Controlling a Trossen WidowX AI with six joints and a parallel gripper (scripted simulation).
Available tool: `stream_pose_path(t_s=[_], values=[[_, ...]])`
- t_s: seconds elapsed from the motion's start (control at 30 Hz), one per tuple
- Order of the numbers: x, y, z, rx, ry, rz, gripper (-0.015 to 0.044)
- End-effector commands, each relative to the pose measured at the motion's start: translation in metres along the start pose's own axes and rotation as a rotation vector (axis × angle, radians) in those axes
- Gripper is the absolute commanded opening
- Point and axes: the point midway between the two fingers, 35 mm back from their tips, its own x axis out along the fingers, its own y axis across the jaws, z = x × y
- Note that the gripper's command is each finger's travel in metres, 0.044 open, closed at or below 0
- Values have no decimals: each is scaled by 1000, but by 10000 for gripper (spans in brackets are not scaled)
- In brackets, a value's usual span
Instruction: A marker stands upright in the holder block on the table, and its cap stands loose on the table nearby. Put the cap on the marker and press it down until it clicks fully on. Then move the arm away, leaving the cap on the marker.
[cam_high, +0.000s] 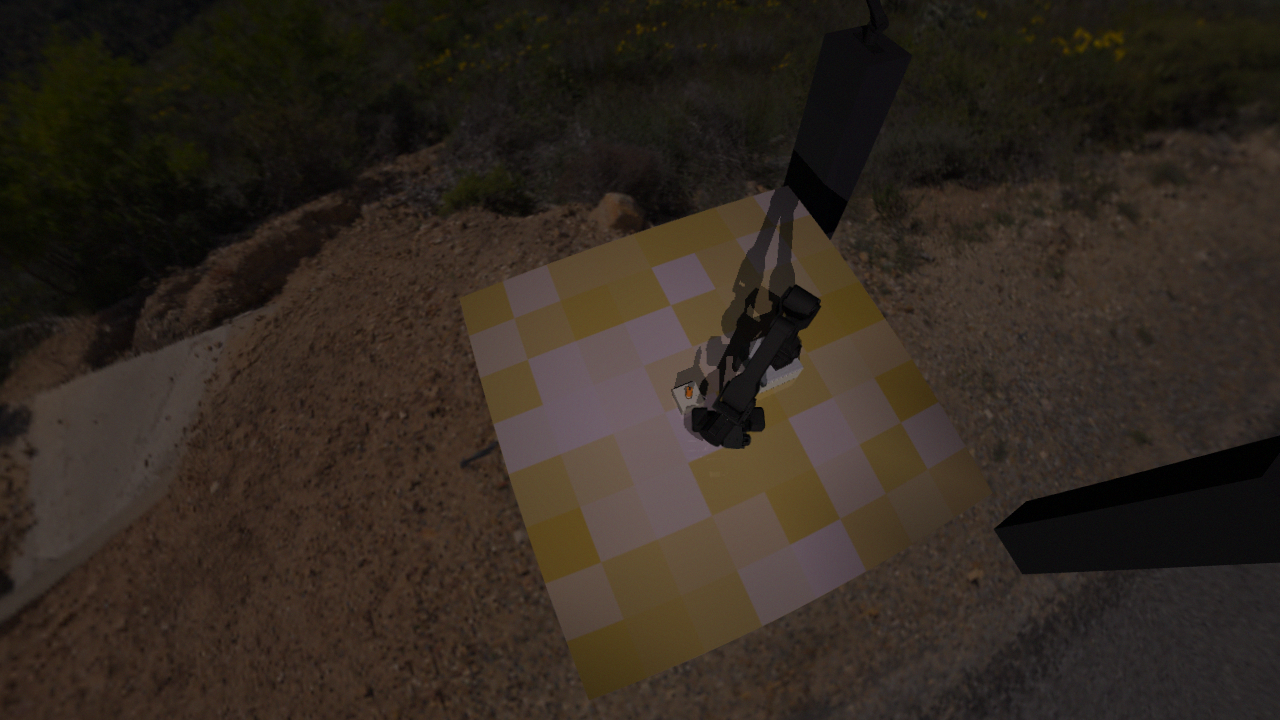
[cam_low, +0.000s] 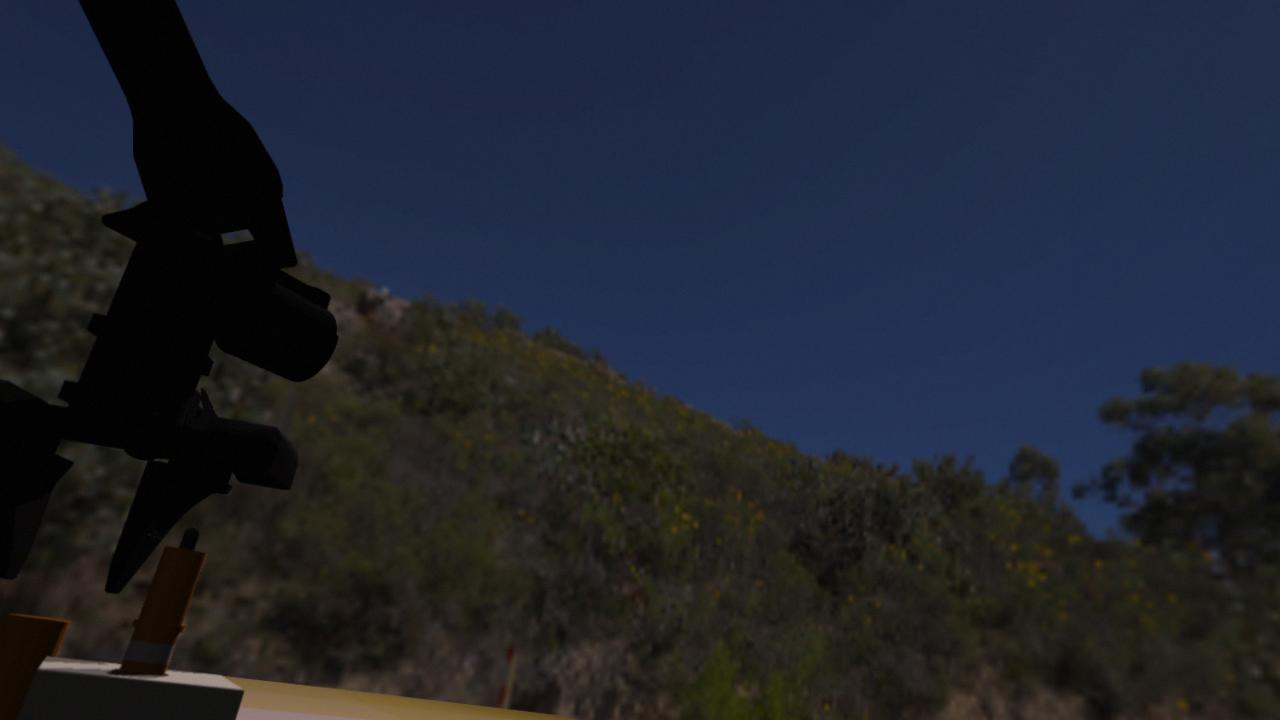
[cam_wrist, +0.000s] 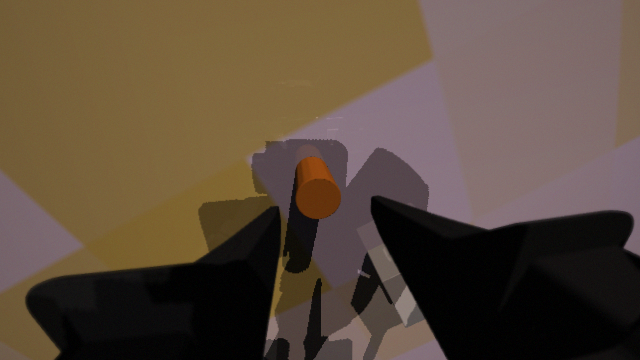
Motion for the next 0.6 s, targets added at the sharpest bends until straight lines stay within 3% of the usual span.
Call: stream_pose_path(t_s=[0.0,0.57], values=[[7,1,-1,-6,4,8,242],[35,1,-1,-6,5,8,242]])
